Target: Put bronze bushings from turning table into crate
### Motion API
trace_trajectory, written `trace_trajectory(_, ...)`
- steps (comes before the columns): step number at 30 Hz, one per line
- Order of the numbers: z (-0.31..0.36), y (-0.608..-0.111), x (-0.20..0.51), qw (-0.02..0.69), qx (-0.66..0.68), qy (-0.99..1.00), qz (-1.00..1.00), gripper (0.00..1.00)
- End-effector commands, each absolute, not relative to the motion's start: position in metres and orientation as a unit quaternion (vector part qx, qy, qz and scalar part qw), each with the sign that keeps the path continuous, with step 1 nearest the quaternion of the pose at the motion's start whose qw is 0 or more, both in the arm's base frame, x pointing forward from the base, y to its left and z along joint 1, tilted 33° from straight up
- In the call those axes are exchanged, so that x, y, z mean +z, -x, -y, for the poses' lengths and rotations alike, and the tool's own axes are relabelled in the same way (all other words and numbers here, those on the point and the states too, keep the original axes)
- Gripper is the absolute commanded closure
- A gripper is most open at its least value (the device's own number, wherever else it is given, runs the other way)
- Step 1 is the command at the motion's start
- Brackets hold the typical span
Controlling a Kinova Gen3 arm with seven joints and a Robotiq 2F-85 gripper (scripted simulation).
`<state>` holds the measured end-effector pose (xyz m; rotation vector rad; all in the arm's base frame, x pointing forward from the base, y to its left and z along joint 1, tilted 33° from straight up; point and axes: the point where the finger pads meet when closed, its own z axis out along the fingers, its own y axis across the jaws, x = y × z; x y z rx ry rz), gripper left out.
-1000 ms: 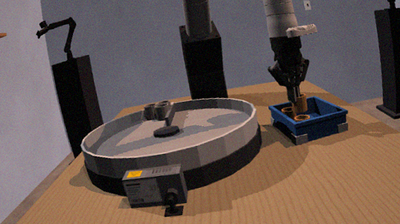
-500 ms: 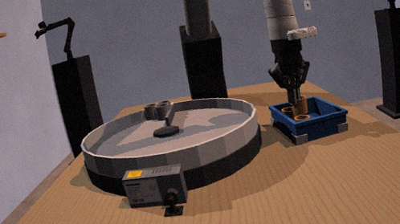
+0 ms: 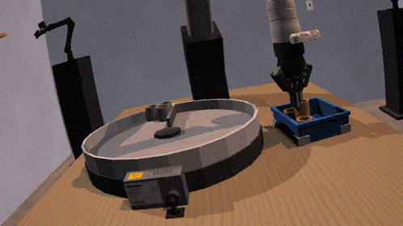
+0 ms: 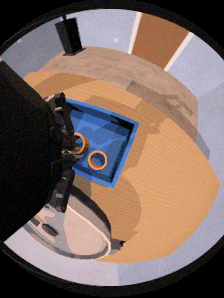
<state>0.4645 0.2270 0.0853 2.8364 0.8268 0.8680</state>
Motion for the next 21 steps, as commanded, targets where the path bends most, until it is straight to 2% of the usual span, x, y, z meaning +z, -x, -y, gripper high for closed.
trace_trajectory(1,-0.227,-0.466,0.083,0.031,0.282,-0.921,-0.268,1.00)
trace_trajectory(21,-0.229,-0.473,0.072,0.031,0.282,-0.921,-0.268,1.00)
